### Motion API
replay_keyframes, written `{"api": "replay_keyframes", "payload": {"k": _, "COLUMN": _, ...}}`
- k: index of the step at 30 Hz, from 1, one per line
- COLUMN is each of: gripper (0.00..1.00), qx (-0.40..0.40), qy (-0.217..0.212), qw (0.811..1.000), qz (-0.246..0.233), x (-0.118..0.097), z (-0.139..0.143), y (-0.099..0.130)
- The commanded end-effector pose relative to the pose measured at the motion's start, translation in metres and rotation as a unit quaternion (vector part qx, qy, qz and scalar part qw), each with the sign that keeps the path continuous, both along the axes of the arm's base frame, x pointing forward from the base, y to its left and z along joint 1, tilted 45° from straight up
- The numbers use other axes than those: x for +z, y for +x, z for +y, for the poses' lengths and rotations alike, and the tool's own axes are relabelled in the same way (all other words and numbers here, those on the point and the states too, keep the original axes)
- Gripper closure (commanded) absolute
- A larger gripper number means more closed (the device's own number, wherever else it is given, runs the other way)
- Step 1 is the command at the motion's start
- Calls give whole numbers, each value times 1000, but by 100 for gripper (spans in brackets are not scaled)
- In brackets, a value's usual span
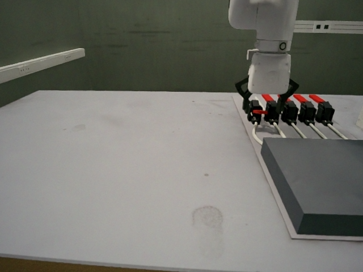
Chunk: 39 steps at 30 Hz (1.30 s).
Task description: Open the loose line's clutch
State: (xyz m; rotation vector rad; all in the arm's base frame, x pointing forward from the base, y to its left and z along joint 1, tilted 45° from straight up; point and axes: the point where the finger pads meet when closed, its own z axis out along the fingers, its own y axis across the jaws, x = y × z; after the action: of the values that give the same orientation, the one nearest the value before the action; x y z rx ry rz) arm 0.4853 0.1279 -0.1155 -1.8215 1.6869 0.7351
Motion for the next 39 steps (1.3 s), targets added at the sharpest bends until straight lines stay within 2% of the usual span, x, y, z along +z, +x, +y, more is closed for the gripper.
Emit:
{"api": "replay_keyframes", "payload": {"k": 1, "gripper": 0, "qx": 0, "qy": 0, "qw": 1000, "qz": -1, "x": 10, "z": -10, "y": 1}}
{"api": "replay_keyframes", "payload": {"k": 9, "gripper": 0, "qx": 0, "qy": 0, "qw": 1000, "qz": -1, "x": 31, "z": -31, "y": 2}}
{"api": "replay_keyframes", "payload": {"k": 22, "gripper": 0, "qx": 0, "qy": 0, "qw": 1000, "qz": -1, "x": 54, "z": -55, "y": 3}}
{"api": "replay_keyframes", "payload": {"k": 39, "gripper": 0, "qx": 0, "qy": 0, "qw": 1000, "qz": -1, "x": 60, "z": -60, "y": 3}}
